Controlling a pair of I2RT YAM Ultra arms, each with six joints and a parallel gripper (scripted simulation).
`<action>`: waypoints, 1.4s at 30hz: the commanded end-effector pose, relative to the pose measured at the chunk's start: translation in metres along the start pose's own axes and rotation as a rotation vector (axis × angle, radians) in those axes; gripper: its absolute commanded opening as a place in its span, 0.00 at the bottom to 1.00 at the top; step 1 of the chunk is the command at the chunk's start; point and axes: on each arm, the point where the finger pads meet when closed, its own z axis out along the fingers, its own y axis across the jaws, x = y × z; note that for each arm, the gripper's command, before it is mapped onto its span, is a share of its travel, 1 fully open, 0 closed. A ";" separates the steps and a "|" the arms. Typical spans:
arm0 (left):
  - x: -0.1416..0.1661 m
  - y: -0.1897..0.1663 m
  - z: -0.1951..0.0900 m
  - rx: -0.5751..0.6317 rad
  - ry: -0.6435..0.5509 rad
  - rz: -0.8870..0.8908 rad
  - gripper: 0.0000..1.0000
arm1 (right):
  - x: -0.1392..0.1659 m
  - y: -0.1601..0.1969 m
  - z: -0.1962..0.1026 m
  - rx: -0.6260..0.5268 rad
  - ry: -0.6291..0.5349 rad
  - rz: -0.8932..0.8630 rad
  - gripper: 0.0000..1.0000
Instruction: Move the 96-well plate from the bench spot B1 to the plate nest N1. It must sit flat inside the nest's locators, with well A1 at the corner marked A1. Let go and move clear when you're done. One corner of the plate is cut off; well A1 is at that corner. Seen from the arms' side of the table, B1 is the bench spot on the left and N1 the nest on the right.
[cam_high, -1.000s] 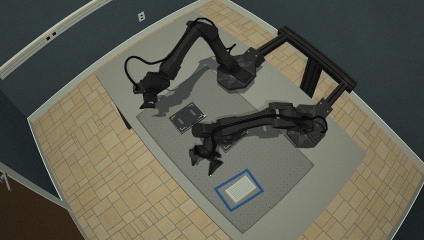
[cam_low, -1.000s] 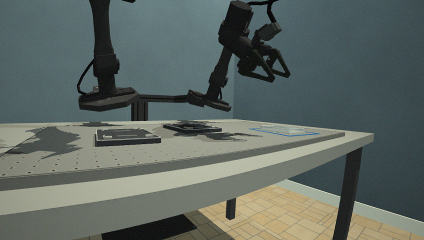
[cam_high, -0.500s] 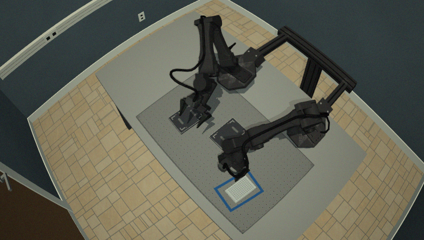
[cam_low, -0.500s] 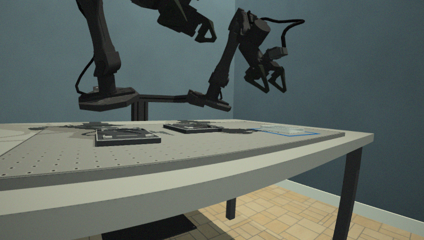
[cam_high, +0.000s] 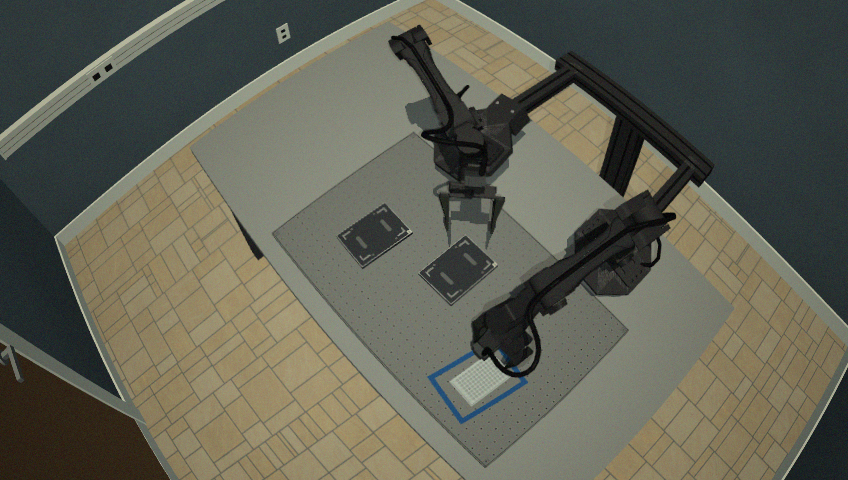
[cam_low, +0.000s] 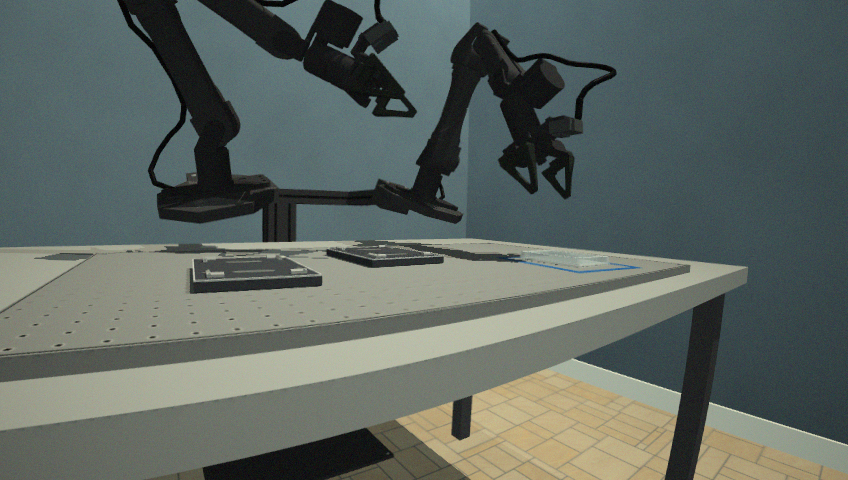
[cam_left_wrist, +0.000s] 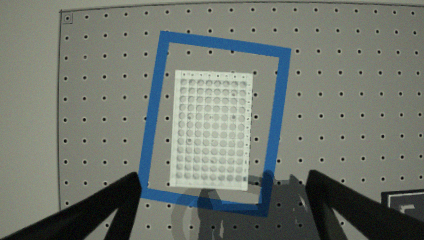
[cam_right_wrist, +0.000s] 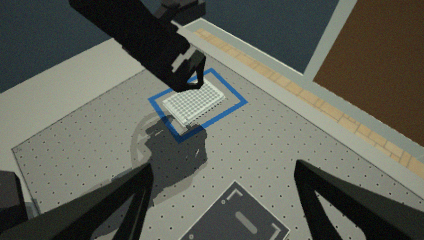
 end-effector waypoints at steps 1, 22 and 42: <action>0.011 0.003 -0.007 0.042 0.029 0.023 1.00 | -0.009 0.022 -0.017 -0.066 -0.086 -0.024 1.00; 0.005 0.004 -0.006 0.030 0.012 0.010 1.00 | -0.001 0.035 -0.023 -0.100 -0.080 -0.046 1.00; 0.005 0.004 -0.006 0.030 0.012 0.010 1.00 | -0.001 0.035 -0.023 -0.100 -0.080 -0.046 1.00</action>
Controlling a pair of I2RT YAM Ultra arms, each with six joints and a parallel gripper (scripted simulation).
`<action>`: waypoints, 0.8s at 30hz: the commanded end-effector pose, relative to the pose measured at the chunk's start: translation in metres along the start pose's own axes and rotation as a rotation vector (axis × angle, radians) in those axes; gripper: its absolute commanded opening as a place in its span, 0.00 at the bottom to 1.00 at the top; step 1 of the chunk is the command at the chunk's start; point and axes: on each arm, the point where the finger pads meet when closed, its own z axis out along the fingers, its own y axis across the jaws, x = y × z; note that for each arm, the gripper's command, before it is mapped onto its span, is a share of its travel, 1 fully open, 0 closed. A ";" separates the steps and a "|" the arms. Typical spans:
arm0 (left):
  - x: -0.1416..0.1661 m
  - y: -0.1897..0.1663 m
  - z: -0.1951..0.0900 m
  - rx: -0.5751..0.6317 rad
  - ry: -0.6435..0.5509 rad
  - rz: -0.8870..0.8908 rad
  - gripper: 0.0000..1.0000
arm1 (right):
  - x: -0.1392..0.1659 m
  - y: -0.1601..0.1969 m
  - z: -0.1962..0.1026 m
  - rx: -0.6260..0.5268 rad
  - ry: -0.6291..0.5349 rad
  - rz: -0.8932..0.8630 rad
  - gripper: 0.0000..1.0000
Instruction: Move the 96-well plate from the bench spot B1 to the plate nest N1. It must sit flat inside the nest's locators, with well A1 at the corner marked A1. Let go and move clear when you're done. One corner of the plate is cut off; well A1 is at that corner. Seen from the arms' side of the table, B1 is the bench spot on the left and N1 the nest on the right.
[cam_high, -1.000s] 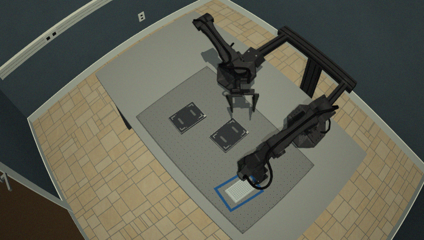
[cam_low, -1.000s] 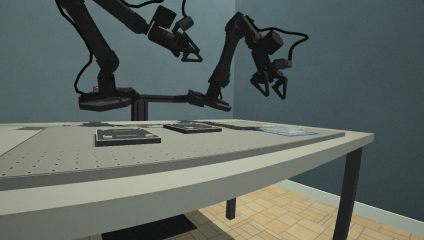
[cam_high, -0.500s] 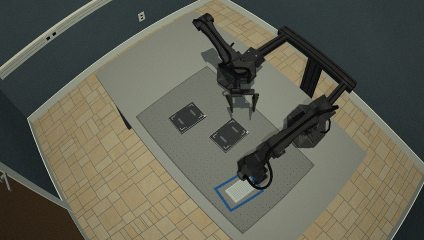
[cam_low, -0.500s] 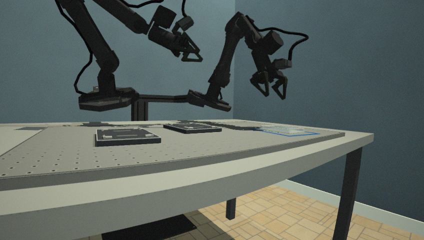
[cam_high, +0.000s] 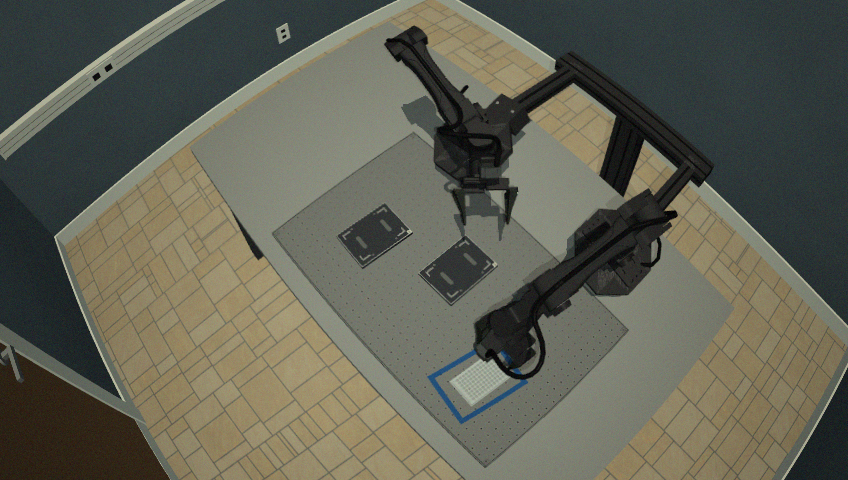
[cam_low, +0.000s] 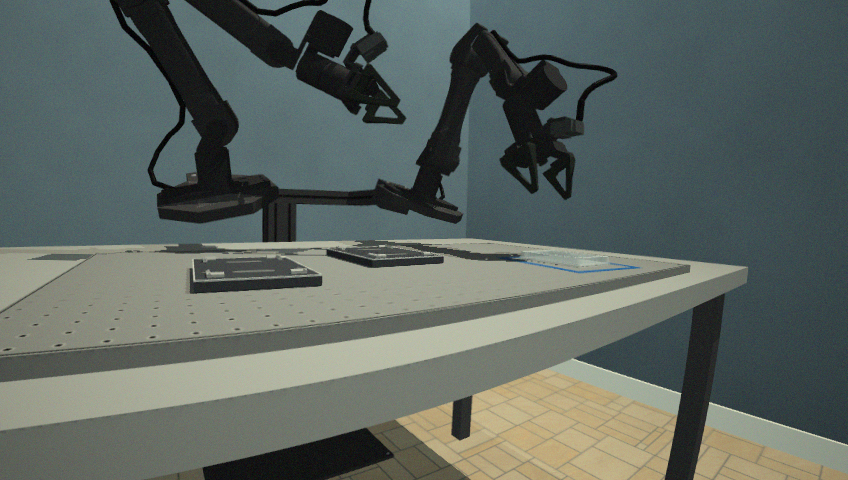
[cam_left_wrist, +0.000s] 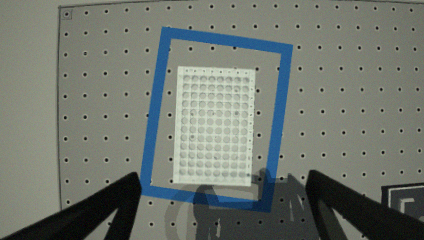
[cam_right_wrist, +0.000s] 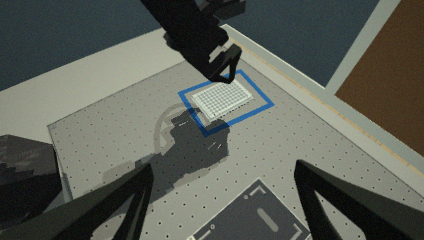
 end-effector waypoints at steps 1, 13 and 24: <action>0.002 -0.002 -0.004 0.010 0.005 0.012 1.00 | -0.013 -0.001 -0.004 0.002 -0.042 0.015 1.00; 0.018 0.000 0.000 0.012 0.113 0.030 1.00 | -0.013 -0.001 -0.004 0.002 -0.042 0.015 1.00; 0.015 0.006 0.030 -0.017 0.387 0.063 1.00 | -0.013 -0.001 -0.004 0.002 -0.042 0.015 1.00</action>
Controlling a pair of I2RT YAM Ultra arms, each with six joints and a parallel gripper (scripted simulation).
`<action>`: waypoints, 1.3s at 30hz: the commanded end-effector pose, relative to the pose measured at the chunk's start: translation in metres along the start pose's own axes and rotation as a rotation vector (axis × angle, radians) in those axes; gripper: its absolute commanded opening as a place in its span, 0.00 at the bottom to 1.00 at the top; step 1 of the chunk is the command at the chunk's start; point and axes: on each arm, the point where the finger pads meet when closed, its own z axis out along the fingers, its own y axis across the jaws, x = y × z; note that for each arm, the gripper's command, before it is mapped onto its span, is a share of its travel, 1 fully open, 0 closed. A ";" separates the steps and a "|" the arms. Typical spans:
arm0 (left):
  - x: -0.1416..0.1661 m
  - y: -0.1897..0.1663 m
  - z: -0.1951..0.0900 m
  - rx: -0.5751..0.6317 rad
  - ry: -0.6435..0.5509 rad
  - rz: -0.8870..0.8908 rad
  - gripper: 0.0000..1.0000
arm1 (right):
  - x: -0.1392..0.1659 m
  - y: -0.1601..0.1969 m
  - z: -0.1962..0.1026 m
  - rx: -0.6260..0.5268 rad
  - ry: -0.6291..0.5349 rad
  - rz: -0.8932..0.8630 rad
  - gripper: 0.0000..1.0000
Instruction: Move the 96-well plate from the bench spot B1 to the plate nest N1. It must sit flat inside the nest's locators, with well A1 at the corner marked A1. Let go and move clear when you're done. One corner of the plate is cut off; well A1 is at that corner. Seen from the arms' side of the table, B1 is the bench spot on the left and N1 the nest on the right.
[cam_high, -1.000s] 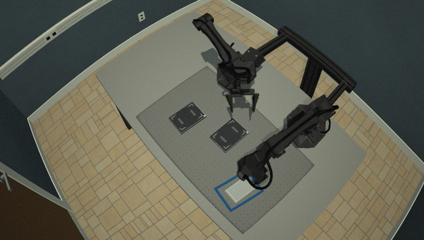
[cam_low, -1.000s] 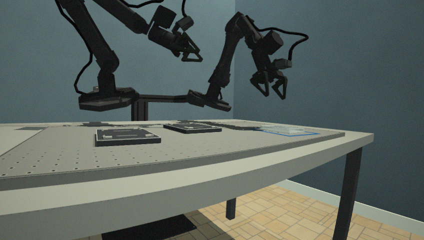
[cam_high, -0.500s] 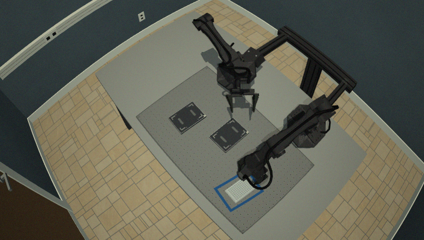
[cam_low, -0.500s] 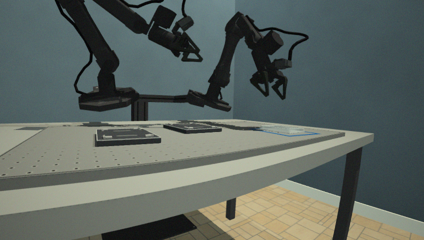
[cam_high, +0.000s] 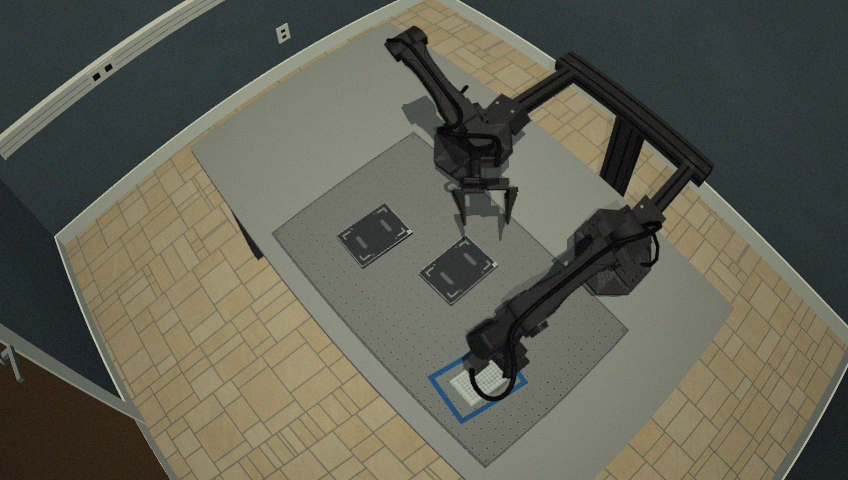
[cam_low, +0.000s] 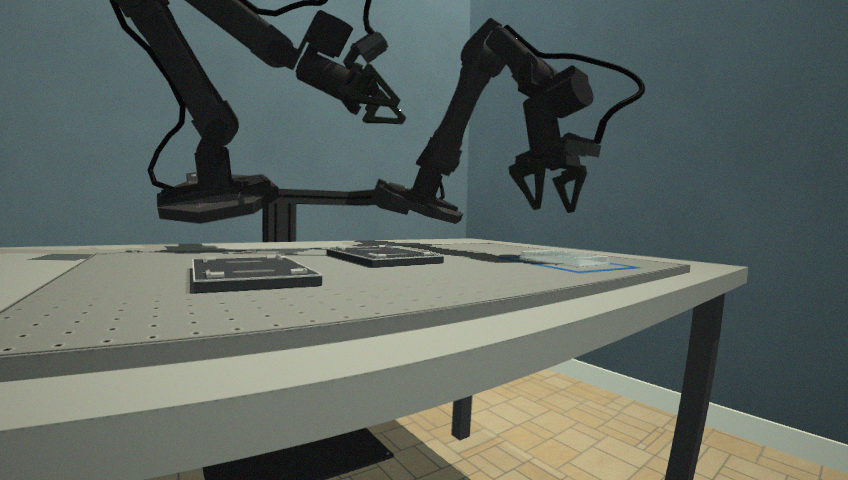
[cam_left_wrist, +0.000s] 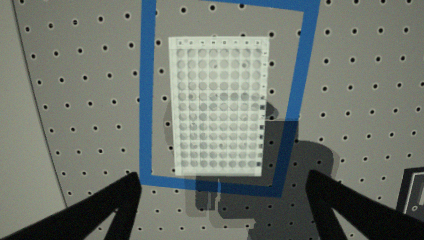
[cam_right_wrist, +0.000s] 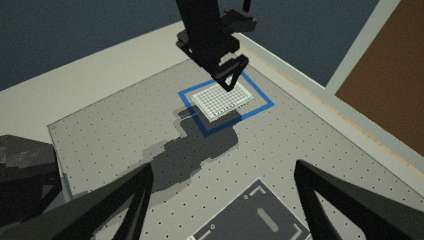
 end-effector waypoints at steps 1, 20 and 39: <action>0.006 0.002 0.009 -0.005 0.146 0.027 1.00 | -0.013 -0.001 -0.004 0.002 -0.042 0.015 1.00; -0.023 0.001 0.030 -0.015 0.211 0.030 1.00 | -0.013 -0.001 -0.004 0.002 -0.042 0.015 1.00; -0.009 0.001 0.055 -0.010 0.220 0.039 1.00 | -0.013 -0.001 -0.004 0.002 -0.042 0.015 1.00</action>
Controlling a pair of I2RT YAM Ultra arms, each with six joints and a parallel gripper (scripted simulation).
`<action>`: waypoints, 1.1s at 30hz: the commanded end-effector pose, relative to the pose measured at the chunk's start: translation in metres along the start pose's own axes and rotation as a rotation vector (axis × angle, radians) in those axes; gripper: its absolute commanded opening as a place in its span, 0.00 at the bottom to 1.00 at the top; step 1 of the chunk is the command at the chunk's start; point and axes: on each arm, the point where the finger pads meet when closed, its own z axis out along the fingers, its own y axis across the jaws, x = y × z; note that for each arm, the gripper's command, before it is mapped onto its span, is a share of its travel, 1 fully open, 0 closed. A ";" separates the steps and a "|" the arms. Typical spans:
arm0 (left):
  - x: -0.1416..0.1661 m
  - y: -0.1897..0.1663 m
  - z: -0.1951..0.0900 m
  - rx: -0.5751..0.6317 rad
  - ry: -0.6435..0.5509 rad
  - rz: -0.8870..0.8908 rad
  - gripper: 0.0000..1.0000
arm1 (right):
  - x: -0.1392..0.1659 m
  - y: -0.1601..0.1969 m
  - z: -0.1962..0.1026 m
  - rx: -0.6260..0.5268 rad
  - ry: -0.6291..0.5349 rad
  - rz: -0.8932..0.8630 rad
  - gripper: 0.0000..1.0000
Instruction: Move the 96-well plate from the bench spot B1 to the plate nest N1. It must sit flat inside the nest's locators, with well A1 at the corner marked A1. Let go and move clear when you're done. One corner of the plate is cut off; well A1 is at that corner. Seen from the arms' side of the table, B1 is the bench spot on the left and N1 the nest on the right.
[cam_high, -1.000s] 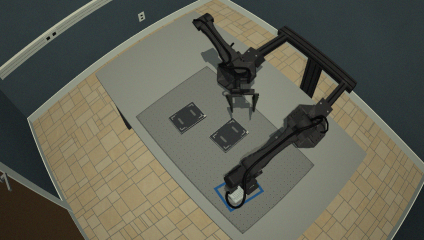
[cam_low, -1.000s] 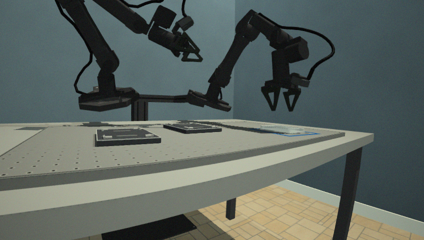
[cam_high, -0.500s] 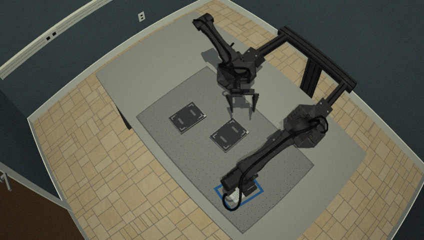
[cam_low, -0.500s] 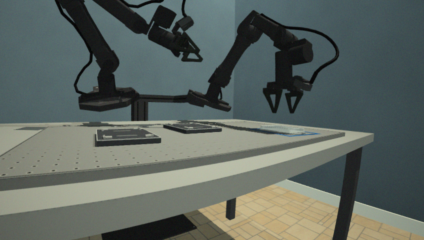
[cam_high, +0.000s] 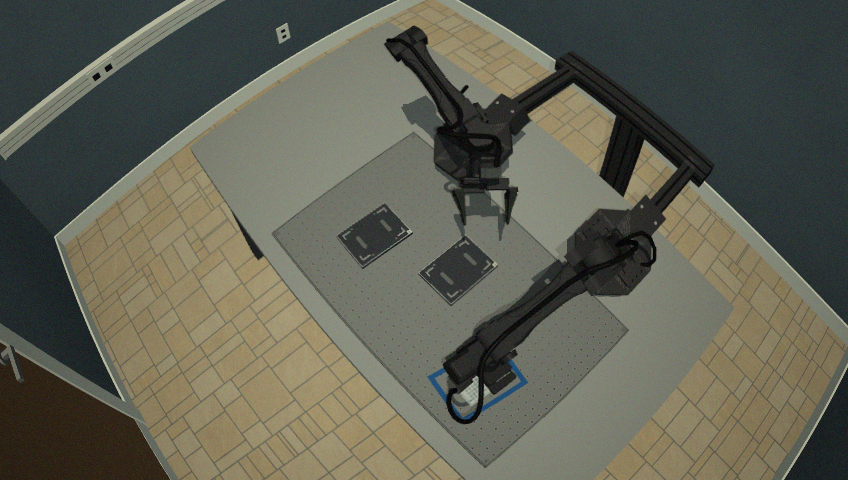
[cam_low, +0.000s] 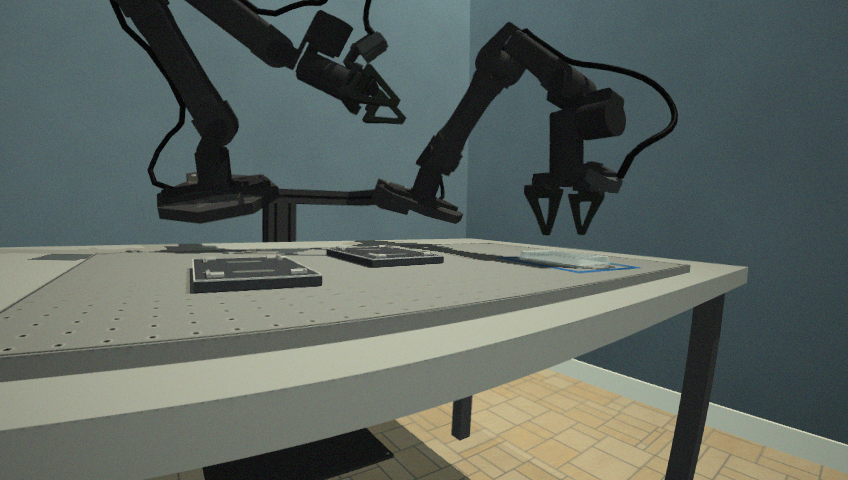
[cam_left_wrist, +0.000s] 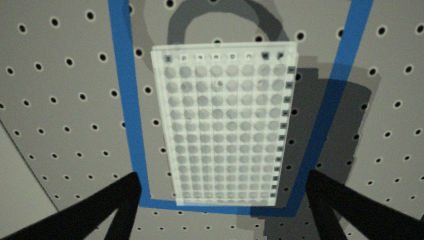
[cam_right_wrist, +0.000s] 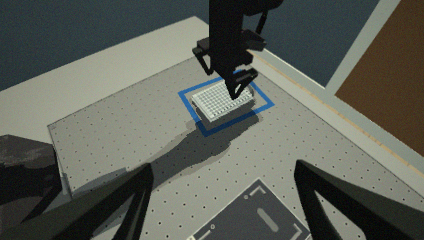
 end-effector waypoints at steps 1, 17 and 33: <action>0.001 -0.003 0.014 0.009 0.004 0.010 1.00 | -0.013 -0.001 -0.004 0.002 -0.042 0.015 1.00; 0.002 -0.003 0.034 0.009 0.004 0.011 1.00 | -0.013 -0.001 -0.004 0.002 -0.042 0.015 1.00; 0.002 -0.004 0.042 0.007 0.003 0.013 1.00 | -0.013 -0.001 -0.004 0.002 -0.042 0.015 1.00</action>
